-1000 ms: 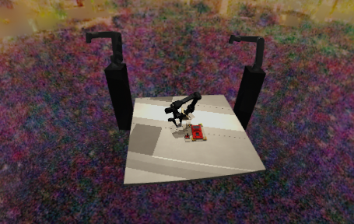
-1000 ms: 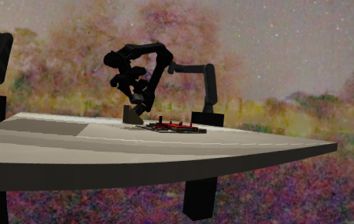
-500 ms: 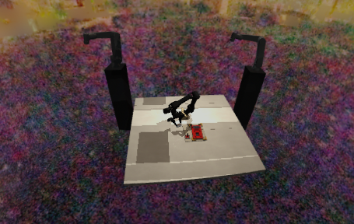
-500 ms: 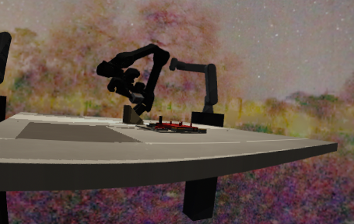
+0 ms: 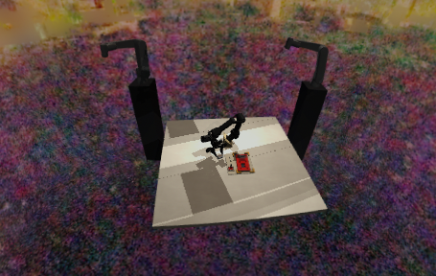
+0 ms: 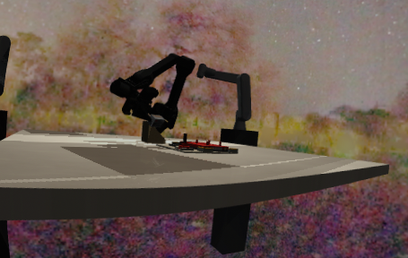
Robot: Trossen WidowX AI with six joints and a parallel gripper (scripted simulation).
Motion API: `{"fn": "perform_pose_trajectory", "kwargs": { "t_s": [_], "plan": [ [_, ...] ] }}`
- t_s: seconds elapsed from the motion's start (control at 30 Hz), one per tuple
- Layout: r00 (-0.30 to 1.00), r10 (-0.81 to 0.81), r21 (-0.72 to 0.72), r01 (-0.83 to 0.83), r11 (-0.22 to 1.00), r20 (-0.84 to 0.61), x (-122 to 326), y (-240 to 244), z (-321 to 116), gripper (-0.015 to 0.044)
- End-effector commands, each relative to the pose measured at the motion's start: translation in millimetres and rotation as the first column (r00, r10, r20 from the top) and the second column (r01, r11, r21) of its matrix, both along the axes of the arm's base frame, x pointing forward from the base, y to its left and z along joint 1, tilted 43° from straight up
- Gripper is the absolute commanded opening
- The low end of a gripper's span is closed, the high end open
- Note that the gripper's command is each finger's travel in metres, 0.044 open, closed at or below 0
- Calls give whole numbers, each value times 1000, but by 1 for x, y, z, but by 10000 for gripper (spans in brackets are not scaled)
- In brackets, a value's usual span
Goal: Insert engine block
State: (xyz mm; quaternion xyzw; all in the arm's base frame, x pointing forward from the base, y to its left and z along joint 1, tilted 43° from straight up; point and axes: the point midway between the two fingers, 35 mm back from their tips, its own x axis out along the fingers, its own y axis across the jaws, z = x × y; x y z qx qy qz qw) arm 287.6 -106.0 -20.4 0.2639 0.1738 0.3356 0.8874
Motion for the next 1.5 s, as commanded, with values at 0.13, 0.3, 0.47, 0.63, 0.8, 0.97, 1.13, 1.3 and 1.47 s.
{"fn": "perform_pose_trajectory", "kwargs": {
  "t_s": [0.13,0.3,0.47,0.63,0.8,0.97,1.13,1.3,1.47],
  "plan": [
    [1000,-3,13,3,1000,-3,-1,11,-10,0],
    [1000,-3,13,3,1000,-3,-2,17,-17,0],
    [1000,-3,13,3,1000,-3,-2,23,-23,0],
    [1000,-3,14,3,1000,-3,-2,29,-29,0],
    [1000,-3,14,3,1000,-3,-2,34,-35,0],
    [1000,-3,15,3,1000,-3,-3,39,-40,0],
    [1000,-3,15,3,1000,-3,-3,44,-45,0],
    [1000,-3,15,3,1000,-3,-3,48,-50,0],
    [1000,-3,16,3,1000,-3,-4,54,-56,0]
  ]
}}
